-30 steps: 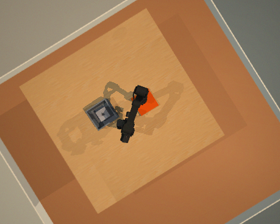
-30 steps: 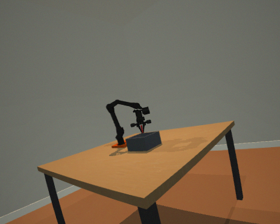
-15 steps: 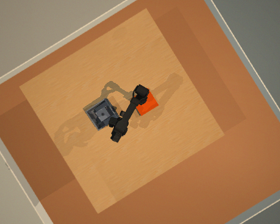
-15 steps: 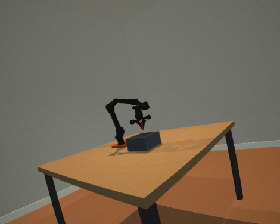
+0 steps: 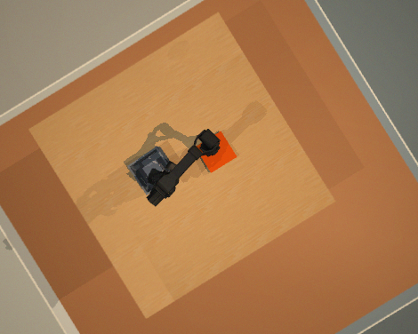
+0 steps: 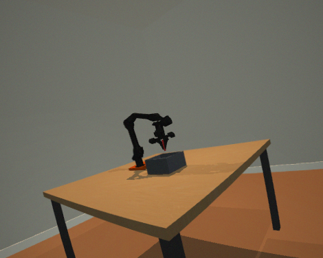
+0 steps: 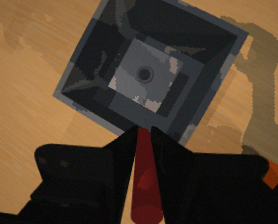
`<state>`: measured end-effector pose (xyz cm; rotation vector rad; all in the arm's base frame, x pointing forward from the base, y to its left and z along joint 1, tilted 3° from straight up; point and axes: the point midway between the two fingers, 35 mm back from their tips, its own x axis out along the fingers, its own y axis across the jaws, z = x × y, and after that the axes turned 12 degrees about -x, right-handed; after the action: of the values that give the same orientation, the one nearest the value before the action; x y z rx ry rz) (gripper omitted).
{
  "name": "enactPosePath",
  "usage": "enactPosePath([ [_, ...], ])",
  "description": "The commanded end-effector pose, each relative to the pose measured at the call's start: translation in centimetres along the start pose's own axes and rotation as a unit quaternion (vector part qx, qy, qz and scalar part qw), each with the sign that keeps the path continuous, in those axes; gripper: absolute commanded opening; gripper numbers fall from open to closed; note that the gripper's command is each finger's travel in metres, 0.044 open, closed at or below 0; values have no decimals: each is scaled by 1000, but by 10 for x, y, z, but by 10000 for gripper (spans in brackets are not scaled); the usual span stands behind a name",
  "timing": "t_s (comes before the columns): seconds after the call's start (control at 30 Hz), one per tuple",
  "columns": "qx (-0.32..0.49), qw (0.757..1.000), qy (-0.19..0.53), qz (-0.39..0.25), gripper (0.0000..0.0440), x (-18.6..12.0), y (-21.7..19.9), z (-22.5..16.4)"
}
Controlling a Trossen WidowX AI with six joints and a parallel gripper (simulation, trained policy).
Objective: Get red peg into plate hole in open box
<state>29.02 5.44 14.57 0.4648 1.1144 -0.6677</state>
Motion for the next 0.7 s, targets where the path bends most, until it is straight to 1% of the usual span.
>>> enactPosePath([
  [0.0, 3, 1000, -5, -5, 0, 9, 0, 14],
  [0.37, -12, 1000, 1, -9, 1, 44, -7, 52],
  [0.67, -48, 999, 23, -3, 0, 71, -10, 64],
])
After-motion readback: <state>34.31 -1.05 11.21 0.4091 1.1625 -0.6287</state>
